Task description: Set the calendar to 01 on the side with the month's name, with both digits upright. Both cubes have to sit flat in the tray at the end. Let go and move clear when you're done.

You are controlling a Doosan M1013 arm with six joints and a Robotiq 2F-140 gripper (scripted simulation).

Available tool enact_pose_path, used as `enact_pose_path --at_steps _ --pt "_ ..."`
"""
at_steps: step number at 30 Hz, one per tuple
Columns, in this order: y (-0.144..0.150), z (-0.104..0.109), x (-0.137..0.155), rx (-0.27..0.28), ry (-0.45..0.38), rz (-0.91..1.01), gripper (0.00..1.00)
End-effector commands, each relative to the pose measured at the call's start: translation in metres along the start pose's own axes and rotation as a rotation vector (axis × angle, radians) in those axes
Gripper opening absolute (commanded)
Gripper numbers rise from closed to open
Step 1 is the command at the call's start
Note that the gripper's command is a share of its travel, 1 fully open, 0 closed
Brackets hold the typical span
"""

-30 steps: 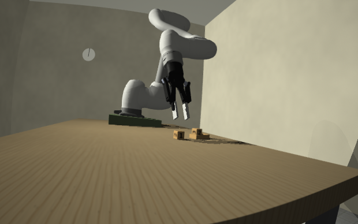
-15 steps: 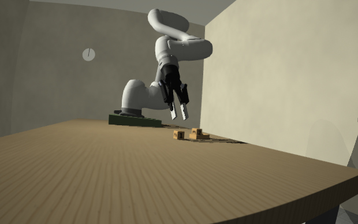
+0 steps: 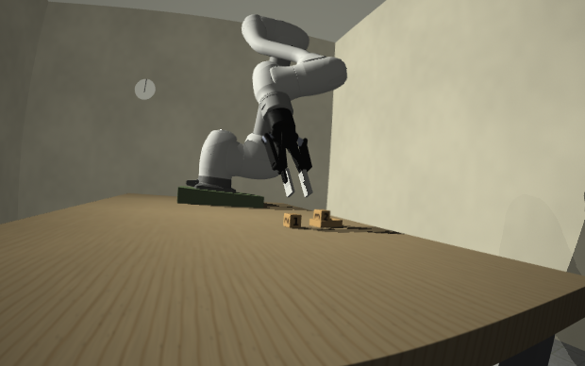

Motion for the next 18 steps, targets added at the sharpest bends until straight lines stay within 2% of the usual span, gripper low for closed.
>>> enact_pose_path --at_steps 1,9,18 --pt "-0.005 -0.001 0.003 -0.028 0.007 0.003 0.36" --pt "-0.014 -0.002 0.007 -0.070 0.027 0.006 0.36" --pt "-0.022 -0.002 0.007 -0.117 0.086 0.009 0.36"
Point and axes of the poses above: the point where the finger pads meet when closed, its own z axis back along the fingers, its own y axis across the jaws, x = y × z, the point moved 5 cm from there along z, back along the fingers, and after that the axes turned 15 degrees about -z, right-handed, at the moved point
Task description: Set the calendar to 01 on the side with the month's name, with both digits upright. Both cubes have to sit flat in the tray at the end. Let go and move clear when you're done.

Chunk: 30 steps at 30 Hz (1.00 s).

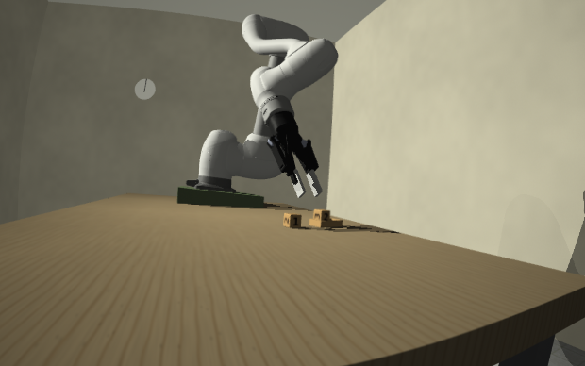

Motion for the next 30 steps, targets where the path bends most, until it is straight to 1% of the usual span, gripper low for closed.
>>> enact_pose_path --at_steps 1,4,11,19,21,30 --pt "-0.001 0.000 0.001 -0.040 0.051 0.004 0.36" --pt "-0.001 0.000 0.001 -0.042 0.059 0.005 0.36" --pt "0.003 0.000 -0.002 -0.039 0.117 0.006 0.36" --pt "0.016 0.002 -0.002 -0.008 0.170 0.007 0.36" --pt "0.016 0.002 -0.002 -0.008 0.170 0.007 0.36" --pt "0.030 0.004 0.000 0.033 0.200 0.006 0.36"
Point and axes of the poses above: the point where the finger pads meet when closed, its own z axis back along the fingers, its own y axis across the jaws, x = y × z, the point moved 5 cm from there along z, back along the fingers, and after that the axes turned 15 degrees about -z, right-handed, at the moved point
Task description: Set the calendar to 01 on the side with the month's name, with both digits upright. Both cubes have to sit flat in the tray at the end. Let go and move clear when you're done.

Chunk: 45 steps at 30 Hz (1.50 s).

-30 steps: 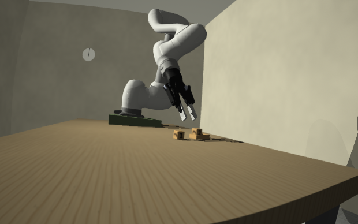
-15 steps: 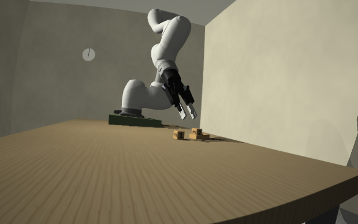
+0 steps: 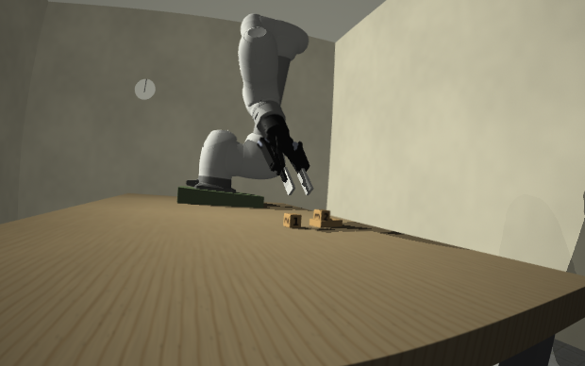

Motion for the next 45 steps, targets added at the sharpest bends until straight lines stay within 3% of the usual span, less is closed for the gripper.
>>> enact_pose_path --at_steps 1,45 --pt "0.0049 0.0002 0.0044 0.014 0.069 0.004 0.36" --pt "0.0123 -0.0015 0.0116 0.032 0.077 0.005 0.36"
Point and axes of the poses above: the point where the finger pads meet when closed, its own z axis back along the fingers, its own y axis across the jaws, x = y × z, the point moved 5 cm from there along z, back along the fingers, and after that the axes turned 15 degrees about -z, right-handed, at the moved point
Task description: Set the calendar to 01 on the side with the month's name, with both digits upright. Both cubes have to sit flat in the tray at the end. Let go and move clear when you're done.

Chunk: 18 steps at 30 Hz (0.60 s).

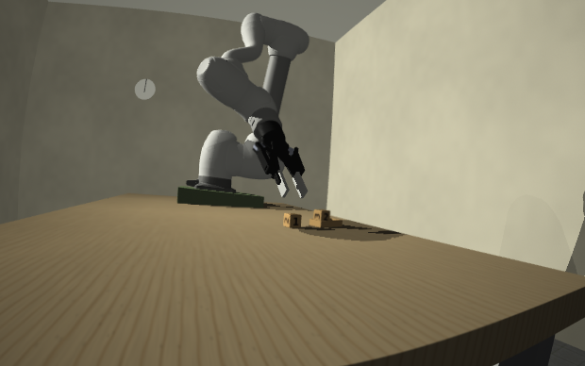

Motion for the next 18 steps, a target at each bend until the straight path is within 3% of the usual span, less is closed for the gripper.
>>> enact_pose_path --at_steps 1,18 --pt "0.000 -0.001 0.001 0.000 0.000 0.000 0.36" --pt "0.004 -0.017 0.016 0.000 0.000 0.000 0.36"
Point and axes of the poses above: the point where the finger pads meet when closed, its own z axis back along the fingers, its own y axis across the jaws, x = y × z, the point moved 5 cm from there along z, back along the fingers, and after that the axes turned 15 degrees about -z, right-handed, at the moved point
